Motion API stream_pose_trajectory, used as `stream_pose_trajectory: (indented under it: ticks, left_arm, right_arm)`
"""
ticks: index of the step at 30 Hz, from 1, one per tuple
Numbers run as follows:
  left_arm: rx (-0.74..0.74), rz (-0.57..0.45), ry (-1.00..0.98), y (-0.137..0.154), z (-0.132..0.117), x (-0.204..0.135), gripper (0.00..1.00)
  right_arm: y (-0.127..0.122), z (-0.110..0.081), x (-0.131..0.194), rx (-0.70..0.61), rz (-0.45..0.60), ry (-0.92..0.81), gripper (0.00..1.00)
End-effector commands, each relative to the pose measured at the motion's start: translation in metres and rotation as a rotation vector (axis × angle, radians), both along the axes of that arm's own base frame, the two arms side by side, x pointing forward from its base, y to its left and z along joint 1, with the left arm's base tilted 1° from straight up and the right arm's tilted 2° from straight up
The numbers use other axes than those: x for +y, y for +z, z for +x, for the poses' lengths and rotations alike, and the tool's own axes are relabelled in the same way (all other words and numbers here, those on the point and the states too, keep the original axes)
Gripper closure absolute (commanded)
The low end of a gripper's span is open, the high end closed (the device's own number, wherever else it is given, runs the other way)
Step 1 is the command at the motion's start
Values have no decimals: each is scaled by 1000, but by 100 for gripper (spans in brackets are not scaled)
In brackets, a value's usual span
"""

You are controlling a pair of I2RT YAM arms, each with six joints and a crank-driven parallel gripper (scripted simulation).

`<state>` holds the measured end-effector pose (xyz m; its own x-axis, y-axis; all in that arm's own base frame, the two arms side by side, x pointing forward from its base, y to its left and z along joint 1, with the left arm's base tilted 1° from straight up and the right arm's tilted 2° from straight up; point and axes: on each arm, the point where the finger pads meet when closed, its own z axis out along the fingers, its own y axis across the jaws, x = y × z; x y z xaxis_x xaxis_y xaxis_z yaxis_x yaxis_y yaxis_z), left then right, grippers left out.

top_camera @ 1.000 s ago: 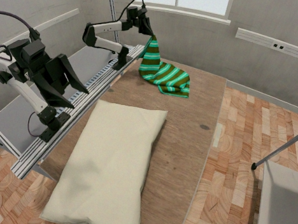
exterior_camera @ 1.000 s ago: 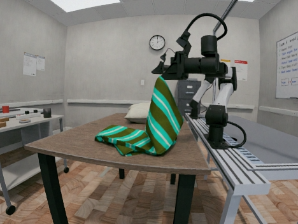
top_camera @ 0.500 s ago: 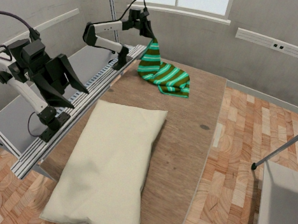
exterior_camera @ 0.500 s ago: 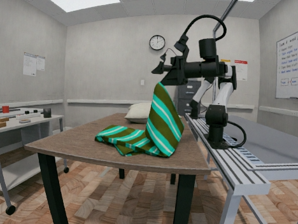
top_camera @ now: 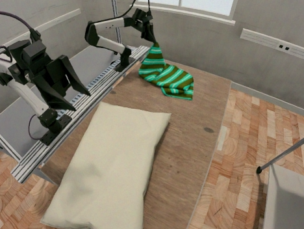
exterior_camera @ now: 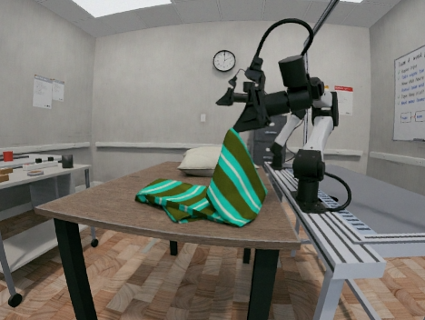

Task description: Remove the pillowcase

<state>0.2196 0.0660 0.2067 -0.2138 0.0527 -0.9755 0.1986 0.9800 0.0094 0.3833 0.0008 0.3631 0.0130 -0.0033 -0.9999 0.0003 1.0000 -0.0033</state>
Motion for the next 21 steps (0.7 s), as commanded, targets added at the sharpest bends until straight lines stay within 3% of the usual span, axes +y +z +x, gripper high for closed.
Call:
stream_pose_trajectory:
  ticks: [1, 8, 21]
  left_arm:
    - [104, 32, -31, -8, -7, -2, 99]
    - [212, 61, -72, -21, -24, -12, 99]
    - [185, 51, -70, -13, -20, -10, 99]
  right_arm:
    - [15, 1, -2, -41, -9, -8, 37]
    - [15, 1, -2, -41, -9, -8, 37]
    - [15, 1, -2, -41, -9, -8, 37]
